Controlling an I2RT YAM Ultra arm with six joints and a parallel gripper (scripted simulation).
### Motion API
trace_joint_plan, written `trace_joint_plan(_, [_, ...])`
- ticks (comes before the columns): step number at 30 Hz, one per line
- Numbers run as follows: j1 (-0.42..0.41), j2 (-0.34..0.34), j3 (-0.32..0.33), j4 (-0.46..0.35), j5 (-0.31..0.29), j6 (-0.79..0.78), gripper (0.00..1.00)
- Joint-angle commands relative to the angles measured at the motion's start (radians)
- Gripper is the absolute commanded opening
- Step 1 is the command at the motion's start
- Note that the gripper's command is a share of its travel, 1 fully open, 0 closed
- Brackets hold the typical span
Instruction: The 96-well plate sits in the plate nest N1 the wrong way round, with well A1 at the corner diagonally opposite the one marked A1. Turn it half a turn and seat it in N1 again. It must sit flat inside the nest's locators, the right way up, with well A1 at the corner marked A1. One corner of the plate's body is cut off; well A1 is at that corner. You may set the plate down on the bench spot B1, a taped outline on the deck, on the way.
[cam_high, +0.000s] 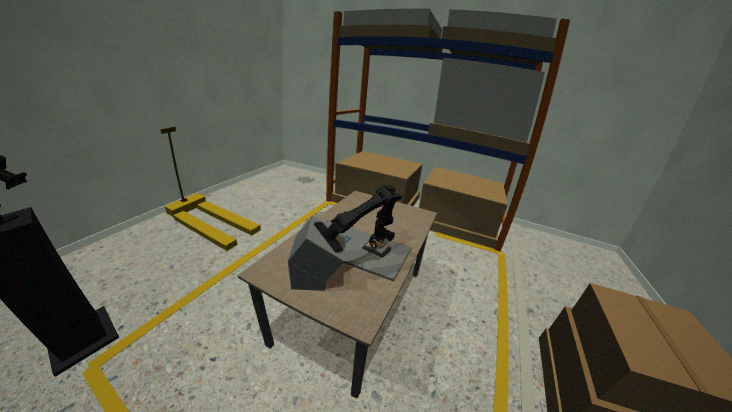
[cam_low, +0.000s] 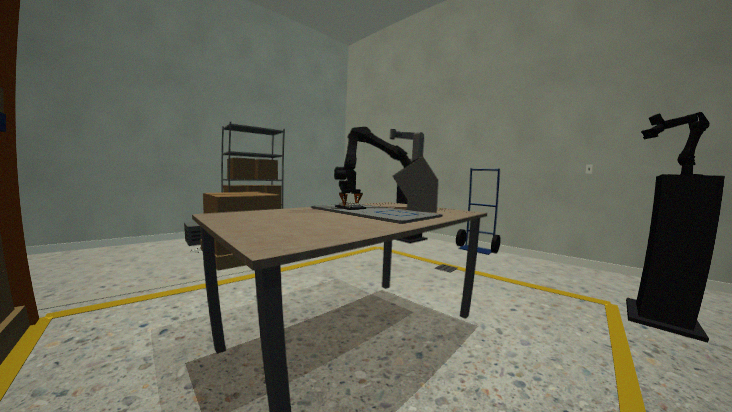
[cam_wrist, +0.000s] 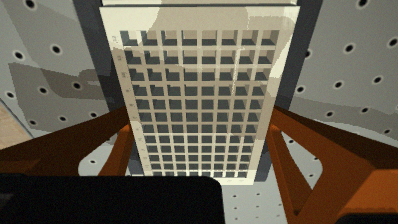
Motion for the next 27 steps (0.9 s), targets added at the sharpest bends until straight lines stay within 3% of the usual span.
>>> trace_joint_plan(1, [0.003,-0.008,0.004,0.002,0.001,-0.003,0.00])
trace_joint_plan(6, [0.003,-0.007,0.004,0.002,0.001,-0.004,0.00])
trace_joint_plan(7, [0.003,-0.007,0.004,0.002,0.001,-0.004,1.00])
trace_joint_plan(27, [0.003,-0.007,0.004,0.002,0.001,-0.004,1.00])
